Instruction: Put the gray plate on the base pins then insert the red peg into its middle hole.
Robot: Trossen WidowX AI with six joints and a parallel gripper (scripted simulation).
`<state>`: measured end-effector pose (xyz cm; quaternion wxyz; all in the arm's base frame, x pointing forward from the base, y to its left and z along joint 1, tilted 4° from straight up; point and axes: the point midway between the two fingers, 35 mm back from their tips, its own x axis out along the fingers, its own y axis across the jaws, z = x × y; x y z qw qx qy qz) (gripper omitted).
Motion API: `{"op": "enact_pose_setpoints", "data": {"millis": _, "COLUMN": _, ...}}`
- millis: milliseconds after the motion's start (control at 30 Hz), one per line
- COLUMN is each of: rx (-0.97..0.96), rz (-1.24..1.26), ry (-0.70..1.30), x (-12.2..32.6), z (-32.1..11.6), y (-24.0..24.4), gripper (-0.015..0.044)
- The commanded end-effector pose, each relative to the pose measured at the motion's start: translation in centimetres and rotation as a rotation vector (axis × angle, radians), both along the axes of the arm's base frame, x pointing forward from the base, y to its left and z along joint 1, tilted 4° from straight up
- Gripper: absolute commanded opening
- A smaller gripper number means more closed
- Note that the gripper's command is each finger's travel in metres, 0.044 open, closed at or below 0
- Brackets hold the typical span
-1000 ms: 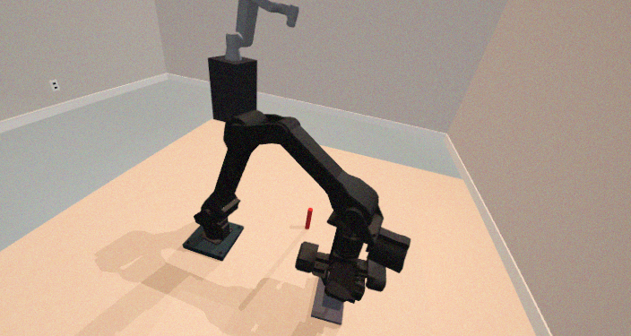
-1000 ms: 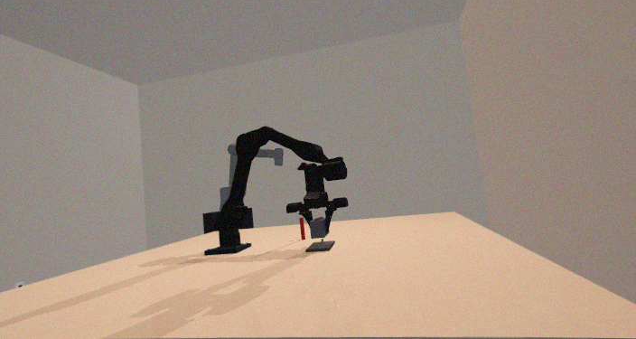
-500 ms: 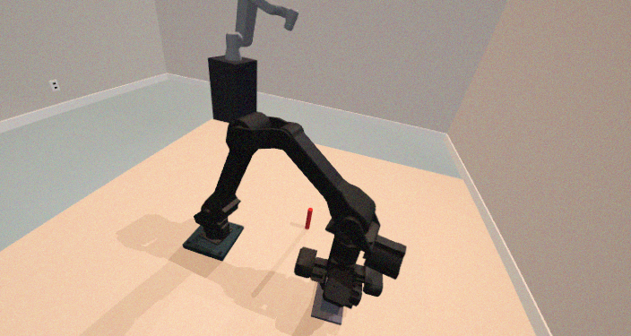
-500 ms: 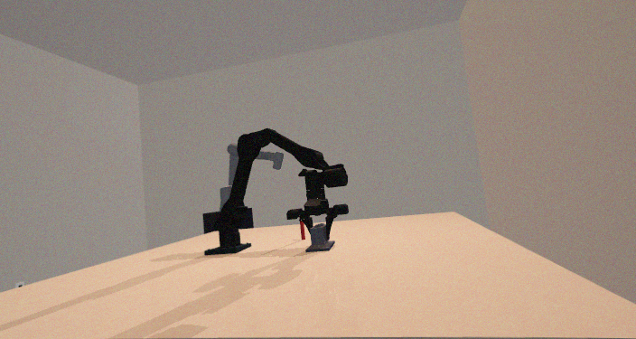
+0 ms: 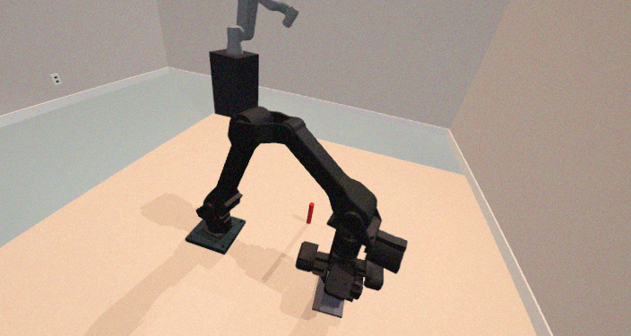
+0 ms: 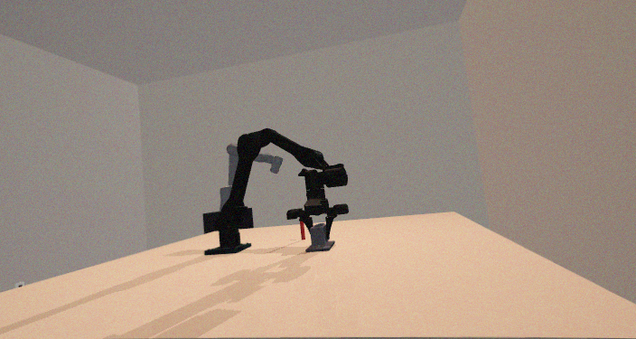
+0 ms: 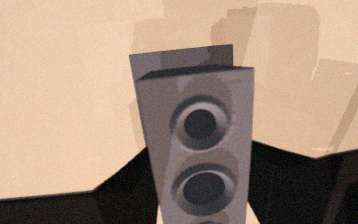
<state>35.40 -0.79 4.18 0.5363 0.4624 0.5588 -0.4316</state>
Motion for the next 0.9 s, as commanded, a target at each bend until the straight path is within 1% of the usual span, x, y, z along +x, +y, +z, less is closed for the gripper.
{"op": "enact_pose_setpoints", "data": {"millis": 0, "rx": 0.000, "rz": 0.000, "ry": 0.000, "x": 0.0, "z": 0.0, "y": 0.0, "gripper": 0.0263}}
{"op": "enact_pose_setpoints", "data": {"millis": 233, "rx": 0.000, "rz": 0.000, "ry": 0.000, "x": 0.0, "z": 0.0, "y": 0.0, "gripper": 0.0440}}
{"op": "enact_pose_setpoints", "data": {"millis": 400, "rx": 0.000, "rz": 0.000, "ry": 0.000, "x": 0.0, "z": 0.0, "y": 0.0, "gripper": 0.0440}}
{"op": "enact_pose_setpoints", "data": {"millis": 467, "rx": 0.000, "rz": 0.000, "ry": 0.000, "x": 0.2, "z": 0.8, "y": -0.1, "gripper": 0.0440}}
{"op": "enact_pose_setpoints", "data": {"millis": 600, "rx": -0.001, "rz": 0.000, "ry": 0.003, "x": 0.7, "z": 5.8, "y": -0.3, "gripper": 0.0440}}
{"op": "enact_pose_setpoints", "data": {"millis": 733, "rx": -0.002, "rz": 0.001, "ry": 0.007, "x": 0.3, "z": 10.8, "y": -0.6, "gripper": 0.0440}}
{"op": "enact_pose_setpoints", "data": {"millis": 867, "rx": -0.002, "rz": 0.001, "ry": 0.008, "x": 0.5, "z": 11.7, "y": -0.6, "gripper": 0.0440}}
